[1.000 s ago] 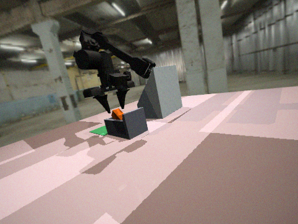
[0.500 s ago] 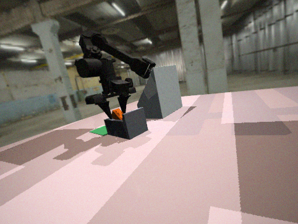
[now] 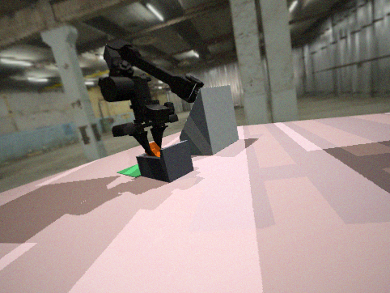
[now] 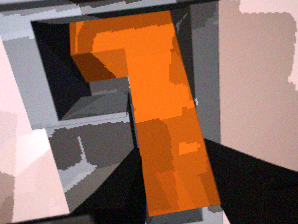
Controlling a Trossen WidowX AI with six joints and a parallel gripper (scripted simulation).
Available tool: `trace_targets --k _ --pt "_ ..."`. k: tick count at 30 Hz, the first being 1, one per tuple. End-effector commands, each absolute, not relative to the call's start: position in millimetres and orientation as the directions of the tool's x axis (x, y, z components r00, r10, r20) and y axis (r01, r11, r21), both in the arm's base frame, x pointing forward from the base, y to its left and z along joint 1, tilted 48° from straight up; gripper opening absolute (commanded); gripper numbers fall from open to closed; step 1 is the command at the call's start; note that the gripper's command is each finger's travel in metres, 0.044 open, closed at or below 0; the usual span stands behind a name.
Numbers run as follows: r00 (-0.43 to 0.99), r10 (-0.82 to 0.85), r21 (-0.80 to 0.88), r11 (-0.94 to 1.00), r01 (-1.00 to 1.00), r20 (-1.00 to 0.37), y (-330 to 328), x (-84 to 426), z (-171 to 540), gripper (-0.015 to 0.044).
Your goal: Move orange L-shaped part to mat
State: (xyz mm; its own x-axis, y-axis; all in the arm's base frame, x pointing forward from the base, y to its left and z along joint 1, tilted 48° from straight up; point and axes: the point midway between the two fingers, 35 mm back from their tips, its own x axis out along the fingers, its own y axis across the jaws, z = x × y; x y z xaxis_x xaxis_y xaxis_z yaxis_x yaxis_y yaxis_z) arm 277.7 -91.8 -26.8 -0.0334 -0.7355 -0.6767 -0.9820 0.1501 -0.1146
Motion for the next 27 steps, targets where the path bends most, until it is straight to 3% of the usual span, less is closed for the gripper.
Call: trace_targets --k 1,5,27 --pt "-0.031 -0.735 -0.12 0.152 -0.981 -0.677 -92 279 -26 0.0095" --pt "-0.031 -0.735 -0.12 0.152 -0.981 -0.677 -92 279 -26 0.0" --pt "-0.033 -0.738 -0.113 0.148 -0.983 -0.674 -72 278 -10 0.0"
